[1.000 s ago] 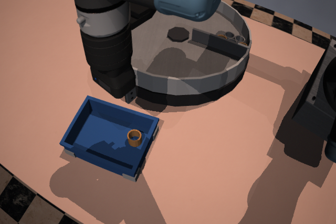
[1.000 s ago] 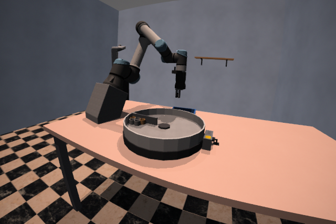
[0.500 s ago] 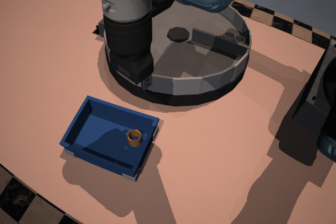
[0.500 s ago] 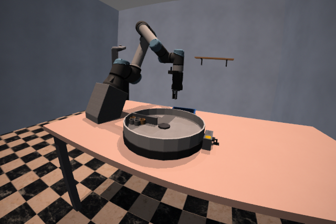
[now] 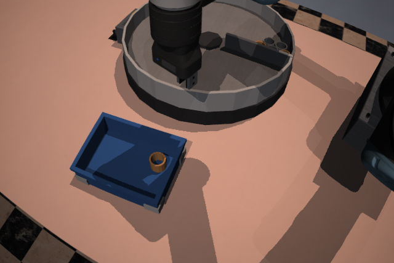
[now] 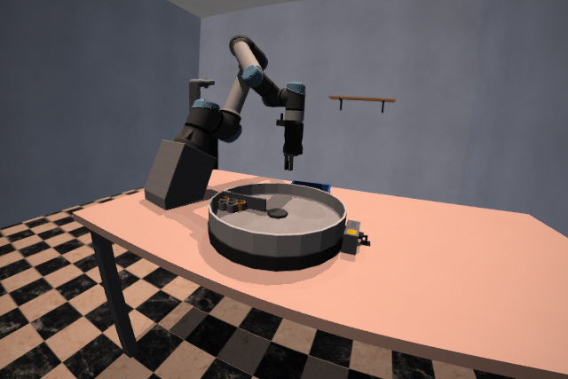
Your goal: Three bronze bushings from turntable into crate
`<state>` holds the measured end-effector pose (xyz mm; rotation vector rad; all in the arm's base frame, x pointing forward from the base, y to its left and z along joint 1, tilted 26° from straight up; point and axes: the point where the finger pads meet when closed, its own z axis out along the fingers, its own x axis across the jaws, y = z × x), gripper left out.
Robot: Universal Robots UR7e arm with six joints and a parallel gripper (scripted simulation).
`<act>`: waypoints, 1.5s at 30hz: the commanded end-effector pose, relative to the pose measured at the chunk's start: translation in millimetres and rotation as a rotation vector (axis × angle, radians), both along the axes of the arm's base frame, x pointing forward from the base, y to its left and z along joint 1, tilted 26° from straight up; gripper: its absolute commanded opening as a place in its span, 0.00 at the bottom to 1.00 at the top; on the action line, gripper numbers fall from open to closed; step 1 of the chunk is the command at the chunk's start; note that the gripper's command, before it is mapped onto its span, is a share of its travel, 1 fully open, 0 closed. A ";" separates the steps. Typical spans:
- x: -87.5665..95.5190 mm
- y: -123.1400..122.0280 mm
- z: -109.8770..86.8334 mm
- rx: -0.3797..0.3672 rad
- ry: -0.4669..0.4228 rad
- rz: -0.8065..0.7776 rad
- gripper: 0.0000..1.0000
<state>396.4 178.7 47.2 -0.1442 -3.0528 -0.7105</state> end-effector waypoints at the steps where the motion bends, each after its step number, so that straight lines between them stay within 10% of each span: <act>1: 0.4 -0.5 0.1 0.000 -0.001 0.000 0.40; 6: -2.3 -44.9 -25.5 0.000 -0.001 0.000 0.40; 18: -2.3 -44.9 -25.5 0.000 -0.001 0.000 0.40; 23: -5.0 -89.3 -51.1 0.000 -0.001 0.000 0.40; 45: -7.8 -133.6 -76.7 0.000 -0.001 0.000 0.40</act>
